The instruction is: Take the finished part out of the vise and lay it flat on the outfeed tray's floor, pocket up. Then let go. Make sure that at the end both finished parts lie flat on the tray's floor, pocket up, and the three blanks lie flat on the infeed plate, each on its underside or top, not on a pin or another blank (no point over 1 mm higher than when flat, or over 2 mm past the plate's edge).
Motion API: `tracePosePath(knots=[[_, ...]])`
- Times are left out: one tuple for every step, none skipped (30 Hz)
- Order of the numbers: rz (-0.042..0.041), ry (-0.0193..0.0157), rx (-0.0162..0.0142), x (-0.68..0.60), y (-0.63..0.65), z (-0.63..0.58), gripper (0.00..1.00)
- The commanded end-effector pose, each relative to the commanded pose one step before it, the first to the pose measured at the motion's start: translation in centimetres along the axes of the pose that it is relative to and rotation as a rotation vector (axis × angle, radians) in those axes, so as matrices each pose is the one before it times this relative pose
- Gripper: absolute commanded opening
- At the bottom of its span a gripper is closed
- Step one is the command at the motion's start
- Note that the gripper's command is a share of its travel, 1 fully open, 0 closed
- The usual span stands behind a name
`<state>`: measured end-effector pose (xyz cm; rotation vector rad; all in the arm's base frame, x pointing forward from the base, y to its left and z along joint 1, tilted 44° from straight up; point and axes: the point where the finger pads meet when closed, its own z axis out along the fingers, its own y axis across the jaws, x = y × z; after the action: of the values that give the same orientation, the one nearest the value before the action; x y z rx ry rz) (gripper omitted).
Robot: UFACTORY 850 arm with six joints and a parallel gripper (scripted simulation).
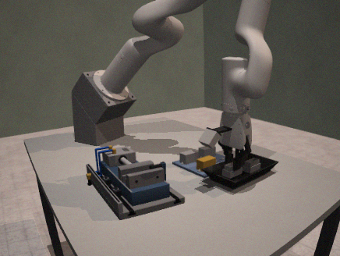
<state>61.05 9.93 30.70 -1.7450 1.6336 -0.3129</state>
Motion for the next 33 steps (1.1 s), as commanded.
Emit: tracePosePath(knots=[[-0.00019,0.00004,0.00138,-0.004,-0.075,0.010,0.00],[0.00001,0.00000,0.00000,0.000,0.000,0.024,0.00],[0.00001,0.00000,0.00000,0.000,0.000,0.027,0.00],[0.00000,0.00000,0.00000,0.000,0.000,0.000,0.00],[0.00000,0.00000,0.00000,0.000,0.000,0.000,0.00],[0.00001,0.00000,0.00000,0.000,0.000,0.031,0.00],[0.00001,0.00000,0.00000,0.000,0.000,0.034,0.00],[0.00001,0.00000,0.00000,0.000,0.000,0.038,0.00],[0.00001,0.00001,0.00000,0.000,0.000,0.041,0.00],[0.00001,0.00001,0.00000,0.000,0.000,0.044,0.00],[0.00001,0.00001,0.00000,0.000,0.000,0.046,0.00],[0.00001,0.00001,0.00000,0.000,0.000,0.048,0.00],[0.00001,0.00000,0.00000,0.000,0.000,0.050,0.00],[0.00000,-0.00001,0.00000,0.000,0.000,0.052,0.00],[0.00000,0.00000,0.00000,0.000,0.000,0.053,0.00],[0.00000,0.00000,0.00000,0.000,0.000,0.054,0.00],[0.00000,0.00000,0.00000,0.000,0.000,0.054,0.00],[0.00000,0.00000,0.00000,0.000,0.000,0.054,0.00],[0.00000,0.00000,0.00000,0.000,0.000,0.053,0.00],[0.00000,0.00001,0.00000,0.000,0.000,0.052,0.00],[0.00000,0.00000,0.00000,0.000,0.000,0.000,0.00],[0.00000,0.00000,0.00000,0.000,0.000,0.000,0.00],[0.00000,0.00000,0.00000,0.000,0.000,0.051,0.00],[0.00000,-0.00001,0.00000,0.000,0.000,0.050,0.00],[0.00000,0.00000,0.00000,0.000,0.000,0.048,0.00],[0.00000,0.00000,0.00000,0.000,0.000,0.045,0.00],[0.00000,0.00000,0.00000,0.000,0.000,0.042,0.00],[0.00000,0.00000,0.00000,0.000,0.000,0.039,0.00],[0.00000,0.00000,0.00000,0.000,0.000,0.036,0.00],[0.00000,0.00000,0.00000,0.000,0.000,0.032,0.00],[0.00000,0.00000,0.00000,0.000,0.000,0.028,0.00],[0.00000,0.00000,0.00000,0.000,0.000,0.025,0.00],[0.00000,0.00000,0.00000,0.000,0.000,0.021,0.00]])
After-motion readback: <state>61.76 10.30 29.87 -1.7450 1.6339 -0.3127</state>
